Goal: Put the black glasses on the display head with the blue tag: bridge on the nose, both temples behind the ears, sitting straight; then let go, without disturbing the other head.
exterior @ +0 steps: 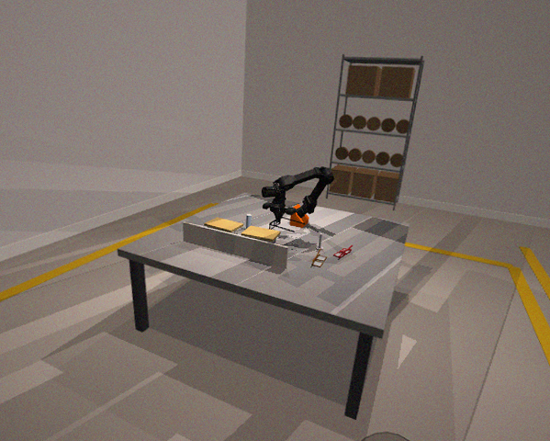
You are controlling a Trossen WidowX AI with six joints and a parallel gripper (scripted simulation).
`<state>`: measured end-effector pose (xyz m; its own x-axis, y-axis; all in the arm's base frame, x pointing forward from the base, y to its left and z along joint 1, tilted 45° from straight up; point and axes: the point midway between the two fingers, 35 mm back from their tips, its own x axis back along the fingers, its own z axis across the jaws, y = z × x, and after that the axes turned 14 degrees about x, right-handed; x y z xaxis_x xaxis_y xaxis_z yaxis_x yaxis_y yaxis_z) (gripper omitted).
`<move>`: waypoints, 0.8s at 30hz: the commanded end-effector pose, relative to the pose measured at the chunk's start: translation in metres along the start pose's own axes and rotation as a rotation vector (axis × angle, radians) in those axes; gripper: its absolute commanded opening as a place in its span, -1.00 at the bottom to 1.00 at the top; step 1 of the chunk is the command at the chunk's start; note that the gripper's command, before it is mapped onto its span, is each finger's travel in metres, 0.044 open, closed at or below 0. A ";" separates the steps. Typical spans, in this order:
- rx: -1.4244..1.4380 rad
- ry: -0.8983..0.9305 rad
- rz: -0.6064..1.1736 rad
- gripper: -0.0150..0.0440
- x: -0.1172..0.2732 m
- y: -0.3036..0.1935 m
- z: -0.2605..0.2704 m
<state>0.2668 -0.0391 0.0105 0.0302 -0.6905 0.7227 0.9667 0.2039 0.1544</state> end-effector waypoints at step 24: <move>-0.007 0.005 -0.002 -0.49 -0.026 0.000 0.001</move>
<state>0.2668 -0.0234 -0.0057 0.0295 -0.6908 0.7224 0.9667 0.2035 0.1552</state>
